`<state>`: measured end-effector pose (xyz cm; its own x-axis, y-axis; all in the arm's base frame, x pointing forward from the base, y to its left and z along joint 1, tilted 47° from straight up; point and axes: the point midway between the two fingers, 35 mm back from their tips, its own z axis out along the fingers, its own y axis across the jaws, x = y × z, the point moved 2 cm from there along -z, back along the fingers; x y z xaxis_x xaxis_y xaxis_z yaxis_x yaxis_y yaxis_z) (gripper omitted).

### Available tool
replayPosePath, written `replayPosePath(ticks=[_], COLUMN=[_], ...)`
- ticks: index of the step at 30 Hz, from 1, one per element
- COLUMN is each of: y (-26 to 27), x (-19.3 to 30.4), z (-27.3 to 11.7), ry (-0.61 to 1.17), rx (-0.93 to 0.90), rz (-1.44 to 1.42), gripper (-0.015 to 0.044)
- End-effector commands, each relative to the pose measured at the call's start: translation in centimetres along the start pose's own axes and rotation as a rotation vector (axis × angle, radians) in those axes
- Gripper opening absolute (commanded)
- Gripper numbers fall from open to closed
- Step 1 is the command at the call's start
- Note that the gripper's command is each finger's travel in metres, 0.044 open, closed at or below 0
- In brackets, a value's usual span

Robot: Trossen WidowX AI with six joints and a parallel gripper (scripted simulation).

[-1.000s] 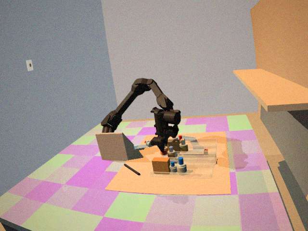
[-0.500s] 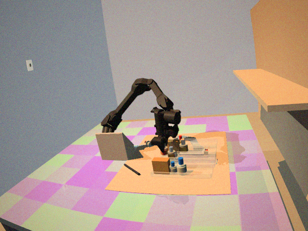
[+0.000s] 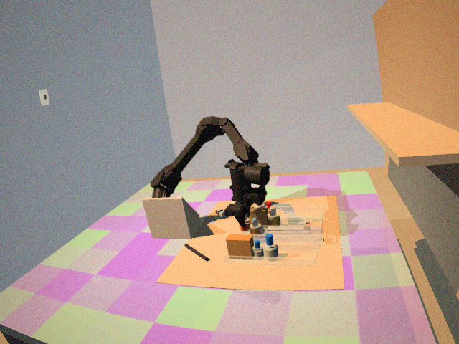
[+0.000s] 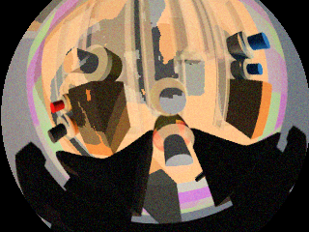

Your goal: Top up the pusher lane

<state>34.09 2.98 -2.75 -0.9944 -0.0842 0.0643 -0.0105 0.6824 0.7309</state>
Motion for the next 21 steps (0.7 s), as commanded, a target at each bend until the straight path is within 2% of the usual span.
replayPosePath(ticks=[1, 21], y=[0.04, 0.14], x=[-0.91, -1.12], z=[-0.44, -0.44], ry=[-0.029, -0.029], rx=[0.001, 0.001], rz=[-0.016, -0.016], gripper=[0.0000, 0.0000])
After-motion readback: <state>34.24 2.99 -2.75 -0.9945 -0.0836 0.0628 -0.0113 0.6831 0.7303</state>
